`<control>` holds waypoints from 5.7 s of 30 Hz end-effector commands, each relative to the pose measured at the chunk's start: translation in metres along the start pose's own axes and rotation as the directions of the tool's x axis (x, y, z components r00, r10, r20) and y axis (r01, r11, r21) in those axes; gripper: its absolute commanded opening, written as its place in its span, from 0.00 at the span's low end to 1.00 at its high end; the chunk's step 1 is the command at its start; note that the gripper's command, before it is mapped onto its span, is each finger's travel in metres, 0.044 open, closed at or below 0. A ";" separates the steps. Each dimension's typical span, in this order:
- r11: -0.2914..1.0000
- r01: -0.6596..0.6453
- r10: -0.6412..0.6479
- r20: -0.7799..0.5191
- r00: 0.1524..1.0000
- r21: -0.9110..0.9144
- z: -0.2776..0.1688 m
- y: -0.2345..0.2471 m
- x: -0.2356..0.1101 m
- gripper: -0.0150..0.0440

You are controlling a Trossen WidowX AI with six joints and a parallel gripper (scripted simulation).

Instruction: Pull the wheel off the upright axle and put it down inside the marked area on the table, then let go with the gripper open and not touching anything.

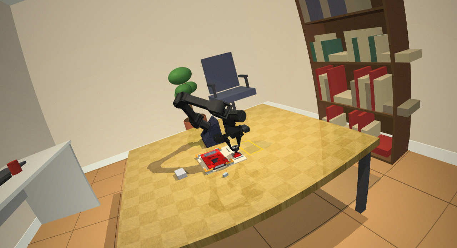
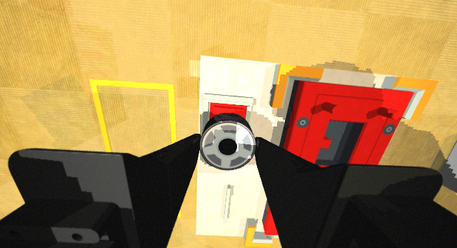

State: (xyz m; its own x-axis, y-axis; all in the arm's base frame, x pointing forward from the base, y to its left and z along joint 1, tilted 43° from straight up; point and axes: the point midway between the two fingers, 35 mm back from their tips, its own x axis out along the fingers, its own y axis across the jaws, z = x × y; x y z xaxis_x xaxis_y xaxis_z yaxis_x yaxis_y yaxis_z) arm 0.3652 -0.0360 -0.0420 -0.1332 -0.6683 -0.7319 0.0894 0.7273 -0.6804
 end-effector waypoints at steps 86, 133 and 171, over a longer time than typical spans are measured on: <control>1.000 -0.013 0.013 0.012 1.000 -0.003 -0.064 0.102 -0.028 0.25; 1.000 -0.013 0.013 0.012 1.000 -0.011 -0.099 0.089 -0.032 0.99; 1.000 -0.012 0.012 0.007 1.000 -0.008 -0.147 0.067 -0.058 1.00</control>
State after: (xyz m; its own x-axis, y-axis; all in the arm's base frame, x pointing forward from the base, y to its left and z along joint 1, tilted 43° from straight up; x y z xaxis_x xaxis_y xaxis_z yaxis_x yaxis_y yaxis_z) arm 0.2339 0.0737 -0.0408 -0.1239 -0.6625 -0.7387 0.0773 0.7358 -0.6728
